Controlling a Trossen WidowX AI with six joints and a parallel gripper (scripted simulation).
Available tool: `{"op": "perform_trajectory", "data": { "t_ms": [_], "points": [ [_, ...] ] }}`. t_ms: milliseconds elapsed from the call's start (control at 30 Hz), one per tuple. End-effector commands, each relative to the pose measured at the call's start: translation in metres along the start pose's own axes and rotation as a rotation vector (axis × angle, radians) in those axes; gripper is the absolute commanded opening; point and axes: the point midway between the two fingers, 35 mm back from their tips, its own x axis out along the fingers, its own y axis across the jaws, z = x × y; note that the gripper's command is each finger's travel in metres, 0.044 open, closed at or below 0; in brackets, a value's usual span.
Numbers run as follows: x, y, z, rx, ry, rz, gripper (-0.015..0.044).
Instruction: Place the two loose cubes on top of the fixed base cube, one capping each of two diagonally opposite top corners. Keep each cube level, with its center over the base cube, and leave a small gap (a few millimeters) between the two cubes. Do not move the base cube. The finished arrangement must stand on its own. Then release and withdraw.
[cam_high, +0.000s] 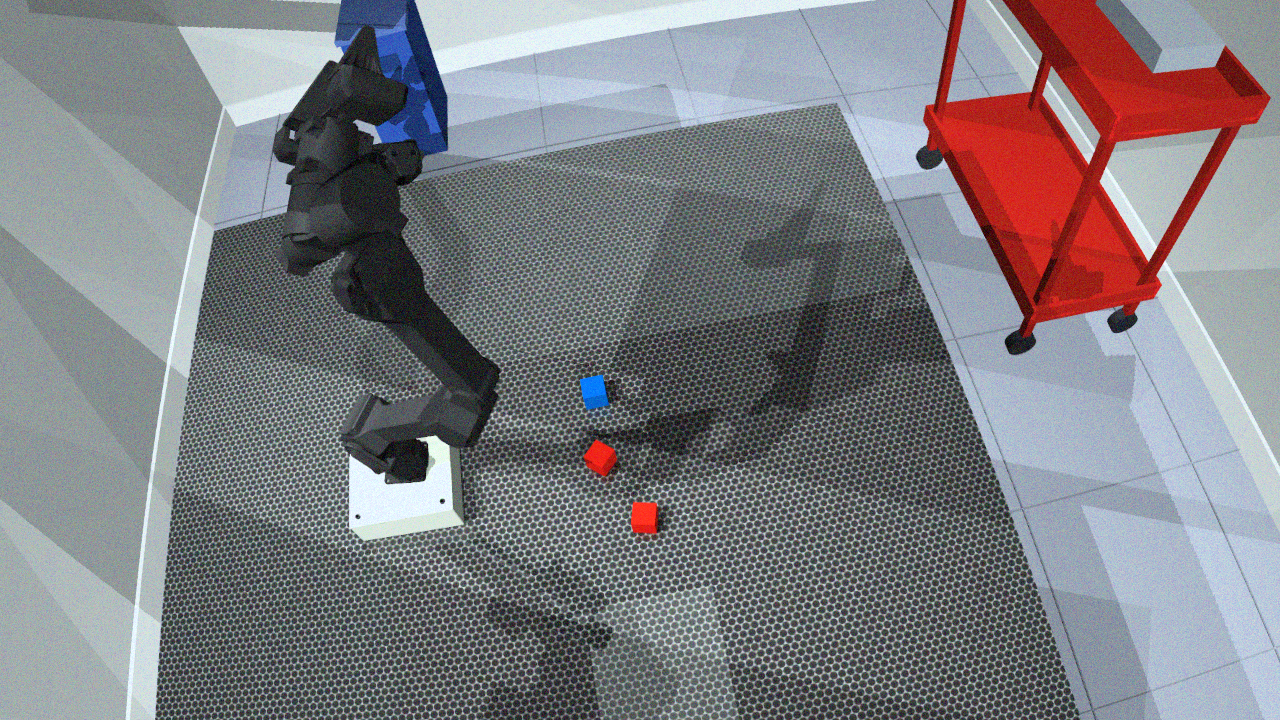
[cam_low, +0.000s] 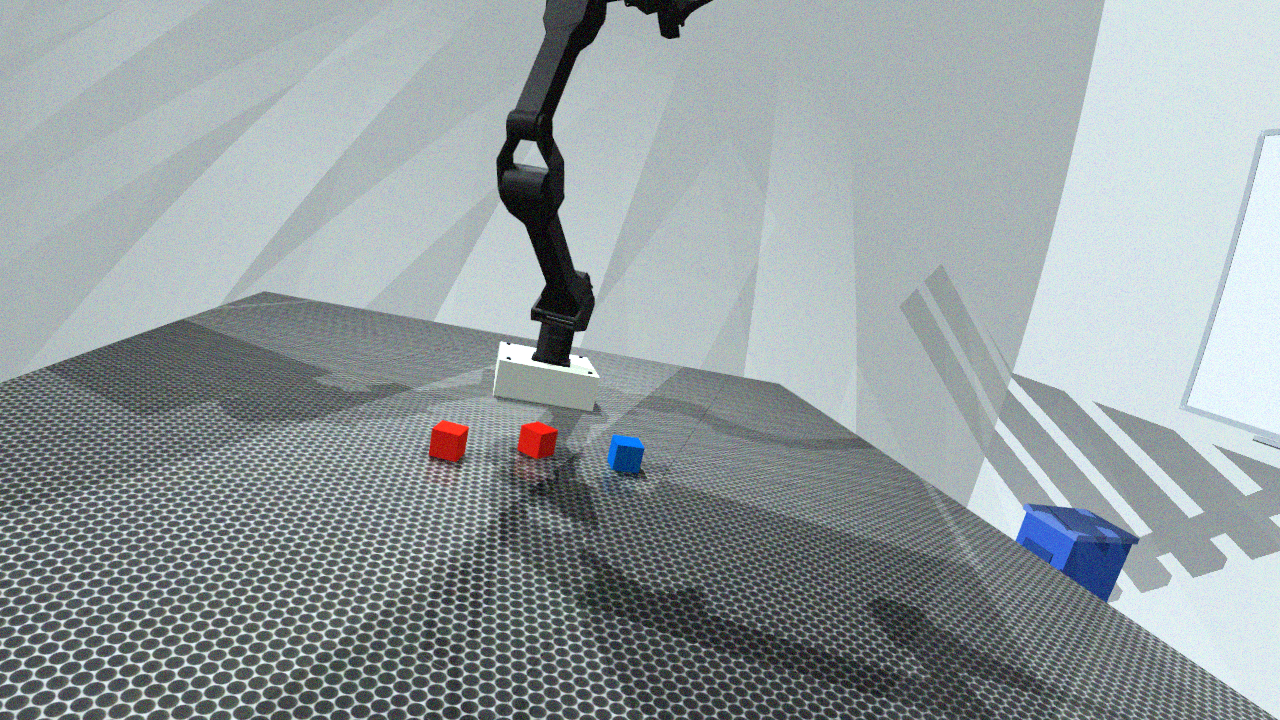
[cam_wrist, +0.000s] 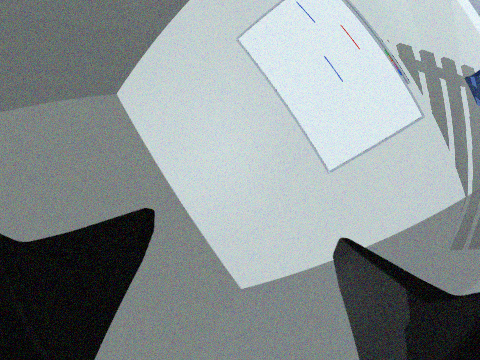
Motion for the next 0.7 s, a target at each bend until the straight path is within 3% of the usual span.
{"op": "perform_trajectory", "data": {
  "t_ms": [0, 133, 667],
  "points": [
    [0.000, -0.001, -0.001, -0.007, -0.001, 0.002, 0.0374],
    [-0.004, -0.014, -0.018, -0.144, -0.016, 0.032, 0.0269],
    [0.025, -0.098, -0.050, -0.769, -0.178, 0.043, 0.0265]
  ]
}}
